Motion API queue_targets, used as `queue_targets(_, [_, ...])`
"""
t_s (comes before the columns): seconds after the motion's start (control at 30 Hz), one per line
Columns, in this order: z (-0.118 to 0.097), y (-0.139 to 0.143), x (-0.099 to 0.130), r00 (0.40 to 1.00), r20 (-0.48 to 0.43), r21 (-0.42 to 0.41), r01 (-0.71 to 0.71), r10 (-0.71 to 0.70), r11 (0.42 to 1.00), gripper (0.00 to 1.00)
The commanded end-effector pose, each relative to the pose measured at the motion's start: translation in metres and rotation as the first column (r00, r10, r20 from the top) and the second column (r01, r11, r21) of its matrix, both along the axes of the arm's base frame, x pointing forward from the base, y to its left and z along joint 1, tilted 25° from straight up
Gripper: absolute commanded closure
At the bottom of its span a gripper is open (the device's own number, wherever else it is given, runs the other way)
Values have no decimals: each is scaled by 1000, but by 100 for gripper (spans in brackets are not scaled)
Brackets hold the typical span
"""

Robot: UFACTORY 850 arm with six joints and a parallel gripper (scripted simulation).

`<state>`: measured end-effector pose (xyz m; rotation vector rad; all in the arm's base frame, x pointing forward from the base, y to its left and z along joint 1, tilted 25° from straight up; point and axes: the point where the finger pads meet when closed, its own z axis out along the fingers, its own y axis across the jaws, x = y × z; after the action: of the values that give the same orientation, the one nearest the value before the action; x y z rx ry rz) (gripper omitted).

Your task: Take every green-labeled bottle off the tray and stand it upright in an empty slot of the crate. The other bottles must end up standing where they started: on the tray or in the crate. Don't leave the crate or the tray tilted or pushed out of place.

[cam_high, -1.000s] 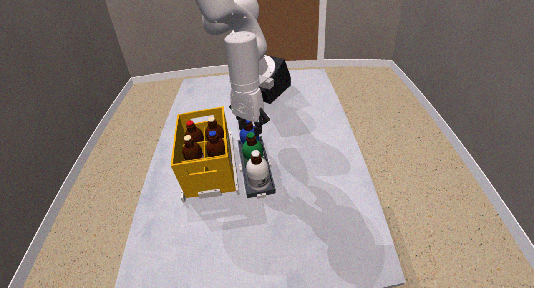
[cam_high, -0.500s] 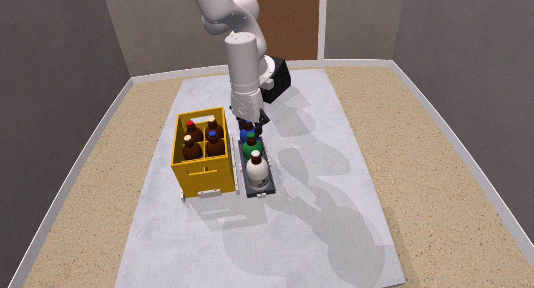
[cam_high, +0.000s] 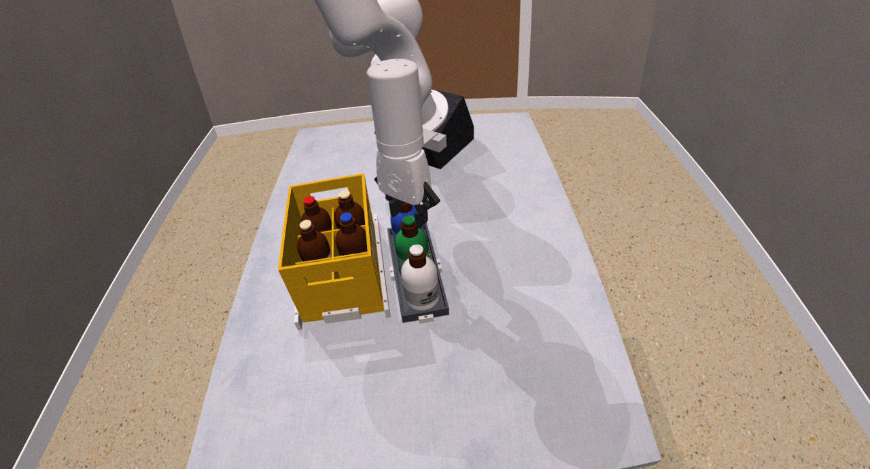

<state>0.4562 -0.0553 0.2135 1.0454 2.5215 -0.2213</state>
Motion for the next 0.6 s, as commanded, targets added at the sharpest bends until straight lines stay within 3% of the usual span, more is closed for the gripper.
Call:
queue_targets(0.0, [-4, -1, 2, 1000, 2, 0, 0, 0, 1000, 34])
queue_targets(0.57, [-20, -6, 7, 1000, 2, 0, 0, 0, 1000, 34])
